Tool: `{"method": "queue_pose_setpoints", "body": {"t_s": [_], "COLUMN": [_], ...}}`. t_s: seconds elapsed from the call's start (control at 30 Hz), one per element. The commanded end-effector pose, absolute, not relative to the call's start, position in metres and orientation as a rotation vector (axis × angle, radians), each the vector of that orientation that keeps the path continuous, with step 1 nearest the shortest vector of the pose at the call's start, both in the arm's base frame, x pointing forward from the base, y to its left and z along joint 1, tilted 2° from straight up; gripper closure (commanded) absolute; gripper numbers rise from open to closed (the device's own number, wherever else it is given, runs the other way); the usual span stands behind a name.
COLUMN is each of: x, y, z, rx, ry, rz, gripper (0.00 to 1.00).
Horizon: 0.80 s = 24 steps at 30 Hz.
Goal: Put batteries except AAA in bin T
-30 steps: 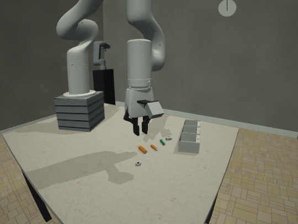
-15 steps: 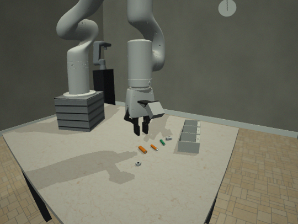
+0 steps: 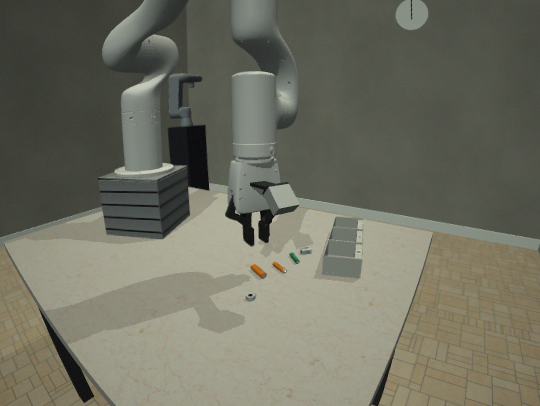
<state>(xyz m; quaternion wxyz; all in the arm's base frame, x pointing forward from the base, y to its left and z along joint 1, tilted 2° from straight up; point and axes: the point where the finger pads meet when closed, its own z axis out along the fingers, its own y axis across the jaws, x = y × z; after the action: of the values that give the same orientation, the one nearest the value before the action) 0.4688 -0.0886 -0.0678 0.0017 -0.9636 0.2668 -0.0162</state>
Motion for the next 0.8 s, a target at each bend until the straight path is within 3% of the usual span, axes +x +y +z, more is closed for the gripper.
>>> {"method": "queue_pose_setpoints", "body": {"t_s": [0.0, 0.53, 0.77], "x": [0.47, 0.47, 0.471], "y": [-0.089, -0.089, -0.088], "z": [-0.067, -0.067, -0.095], "rx": [-3.006, -3.006, -3.006], "ry": [0.832, 0.832, 0.832], "rz": [-0.049, -0.049, -0.049], "gripper": [0.72, 0.72, 0.72]}}
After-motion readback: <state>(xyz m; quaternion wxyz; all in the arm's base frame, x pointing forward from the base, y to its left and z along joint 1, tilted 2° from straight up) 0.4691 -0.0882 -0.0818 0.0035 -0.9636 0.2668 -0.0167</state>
